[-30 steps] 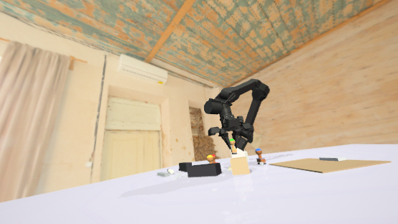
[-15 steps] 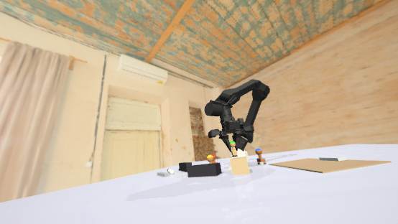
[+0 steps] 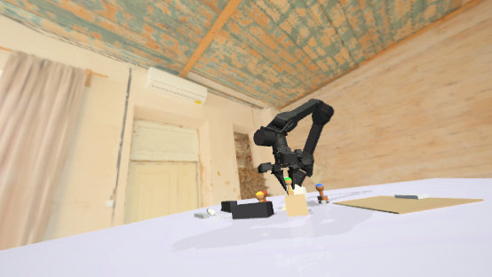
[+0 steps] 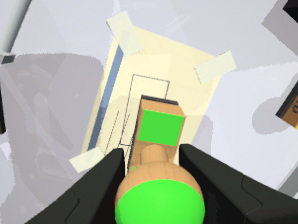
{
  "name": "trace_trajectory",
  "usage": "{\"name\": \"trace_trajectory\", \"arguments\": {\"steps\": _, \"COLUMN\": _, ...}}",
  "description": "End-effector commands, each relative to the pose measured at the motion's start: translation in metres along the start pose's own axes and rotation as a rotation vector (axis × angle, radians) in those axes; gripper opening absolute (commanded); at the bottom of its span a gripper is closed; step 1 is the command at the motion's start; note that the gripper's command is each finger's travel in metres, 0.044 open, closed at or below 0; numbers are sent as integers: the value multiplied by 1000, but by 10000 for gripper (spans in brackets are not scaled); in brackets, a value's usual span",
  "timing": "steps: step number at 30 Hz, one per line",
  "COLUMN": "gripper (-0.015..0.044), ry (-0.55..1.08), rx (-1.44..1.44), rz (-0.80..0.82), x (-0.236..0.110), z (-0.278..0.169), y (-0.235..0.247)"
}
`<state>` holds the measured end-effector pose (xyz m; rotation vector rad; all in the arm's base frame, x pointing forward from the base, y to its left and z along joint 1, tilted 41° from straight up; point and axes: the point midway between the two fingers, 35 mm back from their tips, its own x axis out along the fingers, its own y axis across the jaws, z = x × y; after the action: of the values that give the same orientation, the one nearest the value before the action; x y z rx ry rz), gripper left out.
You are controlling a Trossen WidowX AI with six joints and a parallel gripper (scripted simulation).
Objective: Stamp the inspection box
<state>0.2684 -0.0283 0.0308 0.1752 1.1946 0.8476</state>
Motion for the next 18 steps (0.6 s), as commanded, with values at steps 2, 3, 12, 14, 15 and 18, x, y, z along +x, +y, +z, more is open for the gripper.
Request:
{"name": "trace_trajectory", "arguments": {"steps": 2, "gripper": 0, "ry": -4, "rx": 5, "rz": 5, "x": 4, "z": 0, "y": 1}}
{"name": "trace_trajectory", "arguments": {"steps": 3, "gripper": 0, "ry": -5, "rx": 5, "rz": 5, "x": 5, "z": 0, "y": 1}}
{"name": "trace_trajectory", "arguments": {"steps": 12, "gripper": 0, "ry": -6, "rx": 5, "rz": 5, "x": 11, "z": 0, "y": 1}}
{"name": "trace_trajectory", "arguments": {"steps": 14, "gripper": 0, "ry": -6, "rx": 5, "rz": 5, "x": 12, "z": -1, "y": 1}}
{"name": "trace_trajectory", "arguments": {"steps": 15, "gripper": 0, "ry": -6, "rx": 5, "rz": 5, "x": 12, "z": -1, "y": 1}}
{"name": "trace_trajectory", "arguments": {"steps": 18, "gripper": 0, "ry": -7, "rx": 5, "rz": 5, "x": 14, "z": -1, "y": 1}}
